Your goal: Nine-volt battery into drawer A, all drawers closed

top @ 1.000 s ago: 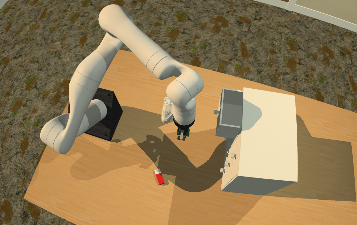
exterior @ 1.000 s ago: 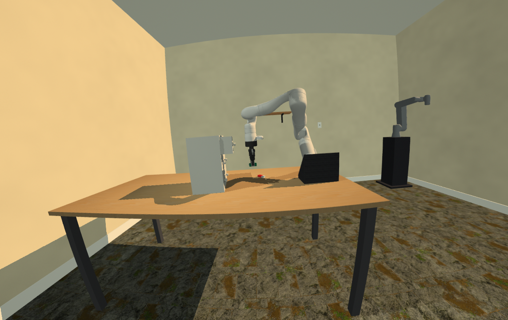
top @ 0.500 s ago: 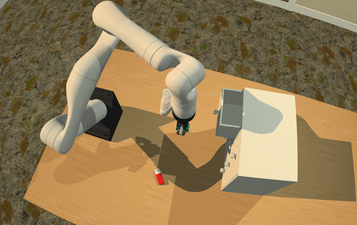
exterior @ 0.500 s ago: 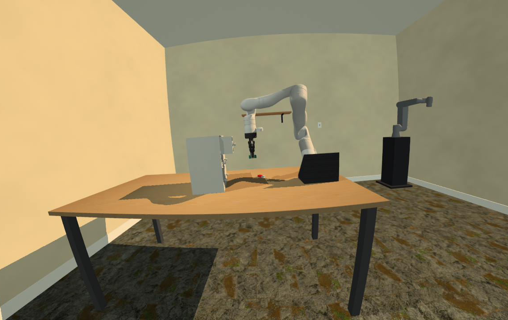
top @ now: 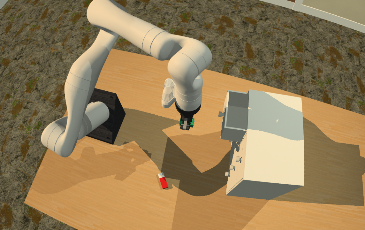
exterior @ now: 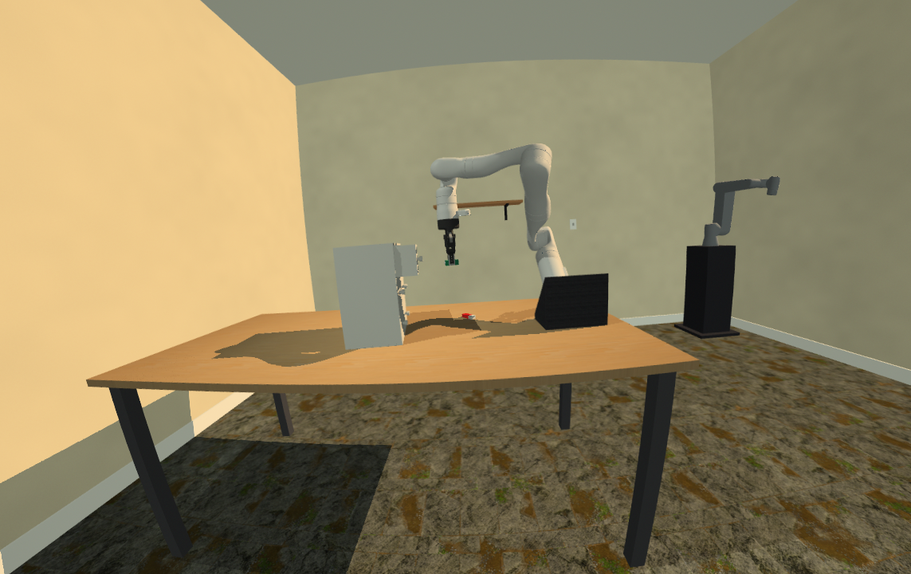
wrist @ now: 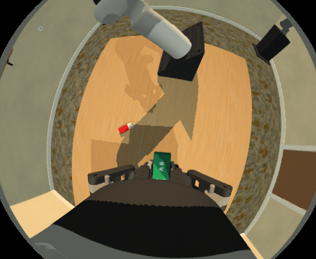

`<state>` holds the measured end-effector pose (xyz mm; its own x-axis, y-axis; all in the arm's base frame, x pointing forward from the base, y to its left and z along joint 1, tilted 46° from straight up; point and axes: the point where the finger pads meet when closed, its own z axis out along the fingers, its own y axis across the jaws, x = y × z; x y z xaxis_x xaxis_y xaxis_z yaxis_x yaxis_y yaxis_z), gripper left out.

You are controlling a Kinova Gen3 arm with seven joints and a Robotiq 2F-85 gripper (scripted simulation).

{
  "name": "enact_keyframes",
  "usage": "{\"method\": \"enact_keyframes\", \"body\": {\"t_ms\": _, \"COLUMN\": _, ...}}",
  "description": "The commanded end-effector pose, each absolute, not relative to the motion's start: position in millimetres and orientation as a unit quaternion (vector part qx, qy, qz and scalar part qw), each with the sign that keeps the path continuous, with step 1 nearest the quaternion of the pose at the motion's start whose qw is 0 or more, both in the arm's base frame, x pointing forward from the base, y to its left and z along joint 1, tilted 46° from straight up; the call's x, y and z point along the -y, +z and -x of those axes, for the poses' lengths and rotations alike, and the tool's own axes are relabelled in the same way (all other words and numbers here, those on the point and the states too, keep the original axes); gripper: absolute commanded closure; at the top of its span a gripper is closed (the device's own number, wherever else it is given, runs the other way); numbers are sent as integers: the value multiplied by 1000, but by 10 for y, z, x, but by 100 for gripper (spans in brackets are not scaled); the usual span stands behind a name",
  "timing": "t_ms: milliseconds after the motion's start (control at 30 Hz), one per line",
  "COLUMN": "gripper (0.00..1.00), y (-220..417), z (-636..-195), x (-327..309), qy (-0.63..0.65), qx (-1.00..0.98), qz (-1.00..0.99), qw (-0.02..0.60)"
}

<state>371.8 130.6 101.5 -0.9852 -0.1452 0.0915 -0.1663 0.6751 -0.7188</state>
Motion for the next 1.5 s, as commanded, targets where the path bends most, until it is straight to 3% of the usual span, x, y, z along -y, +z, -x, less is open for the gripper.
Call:
{"method": "enact_keyframes", "body": {"t_ms": 0, "gripper": 77, "y": 1127, "z": -3738, "x": -1456, "qy": 388, "qx": 917, "qz": -91, "qw": 10}}
{"method": "enact_keyframes", "body": {"t_ms": 600, "gripper": 77, "y": 1584, "z": -3704, "x": -1924, "qy": 388, "qx": 917, "qz": -91, "qw": 10}}
{"method": "enact_keyframes", "body": {"t_ms": 1467, "gripper": 77, "y": 1767, "z": -3690, "x": -2112, "qy": 388, "qx": 917, "qz": -91, "qw": 10}}
